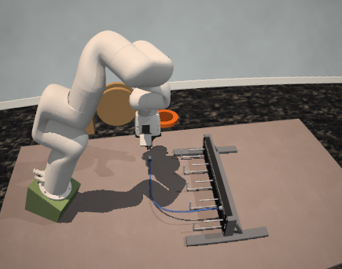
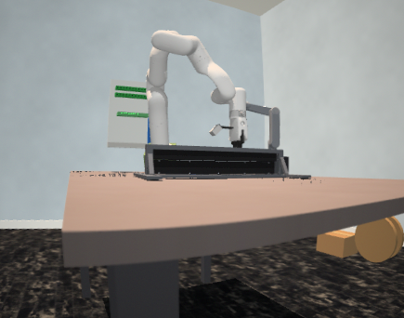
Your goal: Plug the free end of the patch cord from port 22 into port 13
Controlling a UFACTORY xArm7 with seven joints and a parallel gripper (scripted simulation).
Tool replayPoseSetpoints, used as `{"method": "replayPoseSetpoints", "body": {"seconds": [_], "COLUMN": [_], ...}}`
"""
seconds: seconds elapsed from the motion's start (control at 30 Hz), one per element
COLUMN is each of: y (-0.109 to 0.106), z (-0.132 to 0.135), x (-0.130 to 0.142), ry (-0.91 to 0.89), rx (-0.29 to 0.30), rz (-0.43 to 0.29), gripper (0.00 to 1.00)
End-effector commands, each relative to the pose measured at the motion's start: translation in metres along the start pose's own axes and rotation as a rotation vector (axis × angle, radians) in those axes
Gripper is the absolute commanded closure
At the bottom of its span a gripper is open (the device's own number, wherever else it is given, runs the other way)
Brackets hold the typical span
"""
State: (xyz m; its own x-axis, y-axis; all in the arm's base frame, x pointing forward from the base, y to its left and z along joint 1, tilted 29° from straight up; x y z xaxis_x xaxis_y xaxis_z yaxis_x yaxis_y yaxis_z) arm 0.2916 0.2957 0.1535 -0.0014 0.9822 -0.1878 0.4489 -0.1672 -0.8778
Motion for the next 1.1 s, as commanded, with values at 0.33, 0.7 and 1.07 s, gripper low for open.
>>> {"method": "replayPoseSetpoints", "body": {"seconds": [0.33, 0.7, 1.07], "y": [-0.0011, -0.0010, -0.0011], "z": [-0.0006, -0.0008, -0.0007], "x": [0.0031, 0.0044, 0.0044], "ry": [0.002, 0.005, 0.005], "rx": [-0.001, -0.001, -0.001], "rz": [-0.003, -0.003, -0.003], "gripper": [1.00, 0.62, 0.62]}}
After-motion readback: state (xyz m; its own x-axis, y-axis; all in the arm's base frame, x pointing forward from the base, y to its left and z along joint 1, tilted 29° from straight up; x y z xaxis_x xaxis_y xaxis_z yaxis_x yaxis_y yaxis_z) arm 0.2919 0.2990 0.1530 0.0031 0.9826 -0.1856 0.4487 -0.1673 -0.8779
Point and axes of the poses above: the point where the finger pads meet when closed, its own y axis out along the fingers, its own z axis across the jaws, x = y × z, the point moved 8 cm from there along -y, back along the fingers, and after that the axes turned 1 degree about -y, right-handed, at the moved point
